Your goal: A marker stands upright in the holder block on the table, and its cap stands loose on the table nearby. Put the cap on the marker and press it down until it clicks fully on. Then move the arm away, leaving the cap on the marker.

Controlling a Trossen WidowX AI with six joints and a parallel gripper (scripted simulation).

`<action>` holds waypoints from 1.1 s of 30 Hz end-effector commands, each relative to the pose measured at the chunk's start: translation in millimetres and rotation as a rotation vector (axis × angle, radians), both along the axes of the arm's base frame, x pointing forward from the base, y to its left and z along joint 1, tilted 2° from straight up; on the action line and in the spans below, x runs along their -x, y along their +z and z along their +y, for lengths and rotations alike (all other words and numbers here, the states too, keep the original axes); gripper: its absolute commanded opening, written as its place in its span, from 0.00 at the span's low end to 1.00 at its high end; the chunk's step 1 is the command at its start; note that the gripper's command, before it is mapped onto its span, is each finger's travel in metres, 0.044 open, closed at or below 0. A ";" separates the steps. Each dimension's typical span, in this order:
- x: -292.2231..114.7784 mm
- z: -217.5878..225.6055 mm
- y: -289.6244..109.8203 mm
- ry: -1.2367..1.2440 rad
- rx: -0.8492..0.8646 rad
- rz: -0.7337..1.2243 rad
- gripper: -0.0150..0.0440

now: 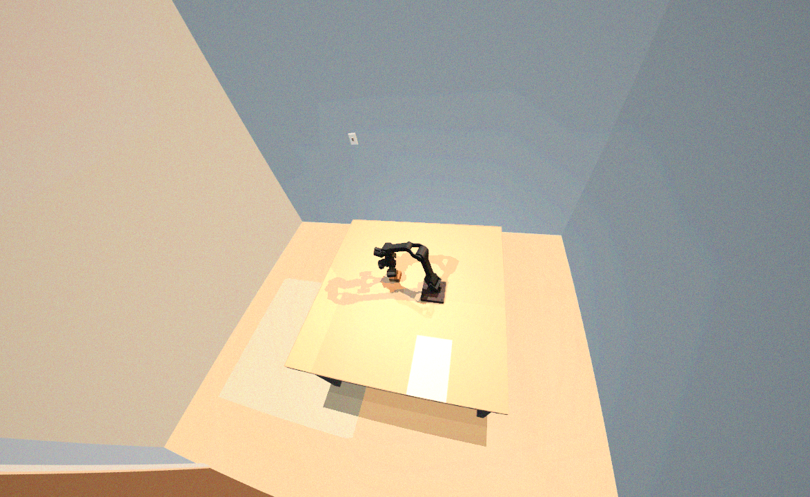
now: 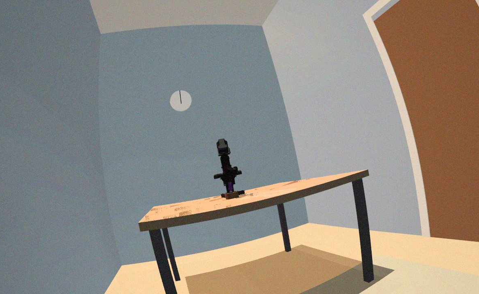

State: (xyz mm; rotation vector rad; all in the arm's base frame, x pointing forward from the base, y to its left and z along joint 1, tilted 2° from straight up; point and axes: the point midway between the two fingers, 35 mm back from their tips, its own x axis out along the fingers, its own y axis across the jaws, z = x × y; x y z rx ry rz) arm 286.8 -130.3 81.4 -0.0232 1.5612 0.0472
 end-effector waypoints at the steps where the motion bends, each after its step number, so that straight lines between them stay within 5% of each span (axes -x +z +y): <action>1: 0.4 -0.5 -0.7 0.003 0.003 0.003 0.25; 13: 0.4 -0.5 -0.7 0.003 0.003 0.003 0.25; 29: 0.0 0.0 0.0 0.000 0.000 0.000 0.97; 33: -0.9 -0.5 7.9 0.000 0.000 0.000 1.00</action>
